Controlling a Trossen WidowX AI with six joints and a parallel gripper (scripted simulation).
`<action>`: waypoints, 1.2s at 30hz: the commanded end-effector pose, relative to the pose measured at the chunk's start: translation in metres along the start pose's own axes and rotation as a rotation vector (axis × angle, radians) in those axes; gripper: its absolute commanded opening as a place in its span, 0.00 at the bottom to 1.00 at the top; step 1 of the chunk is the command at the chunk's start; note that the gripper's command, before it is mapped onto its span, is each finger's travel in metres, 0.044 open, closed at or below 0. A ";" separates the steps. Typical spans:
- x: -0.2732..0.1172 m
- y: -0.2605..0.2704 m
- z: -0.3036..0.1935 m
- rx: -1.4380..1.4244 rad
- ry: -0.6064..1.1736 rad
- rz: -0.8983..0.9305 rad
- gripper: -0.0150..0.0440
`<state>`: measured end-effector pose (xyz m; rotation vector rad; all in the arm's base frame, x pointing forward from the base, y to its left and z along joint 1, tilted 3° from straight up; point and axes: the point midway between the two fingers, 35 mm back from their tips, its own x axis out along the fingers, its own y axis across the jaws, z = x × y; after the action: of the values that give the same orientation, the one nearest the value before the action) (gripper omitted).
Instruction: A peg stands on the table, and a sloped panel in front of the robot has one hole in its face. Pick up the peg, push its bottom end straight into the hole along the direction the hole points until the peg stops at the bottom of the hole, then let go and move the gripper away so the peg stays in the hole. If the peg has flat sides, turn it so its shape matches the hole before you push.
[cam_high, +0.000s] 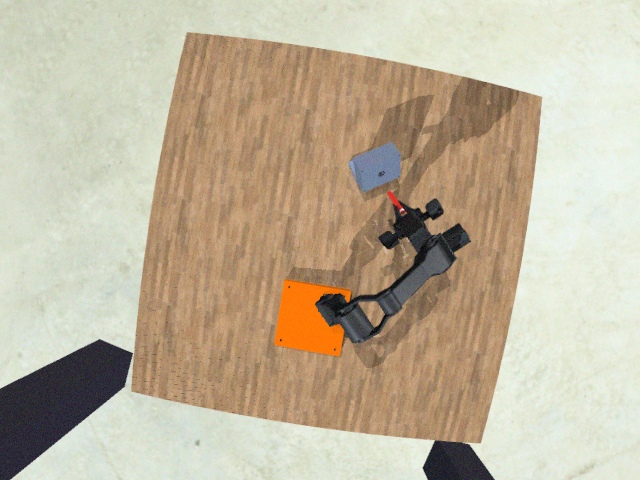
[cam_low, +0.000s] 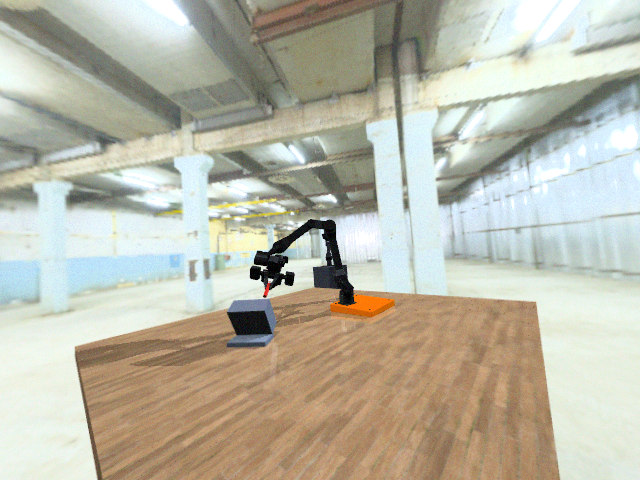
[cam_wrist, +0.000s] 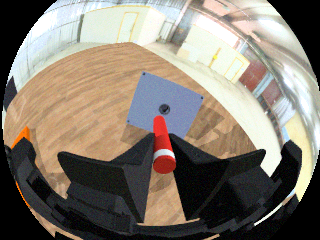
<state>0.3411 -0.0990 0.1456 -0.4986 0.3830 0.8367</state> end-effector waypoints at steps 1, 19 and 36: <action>0.004 -0.001 -0.002 0.017 -0.006 -0.003 0.25; 0.024 -0.006 -0.005 0.037 -0.017 -0.024 0.25; 0.039 -0.009 -0.005 0.054 -0.031 -0.039 0.25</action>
<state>0.3704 -0.0845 0.1280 -0.4549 0.3577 0.7955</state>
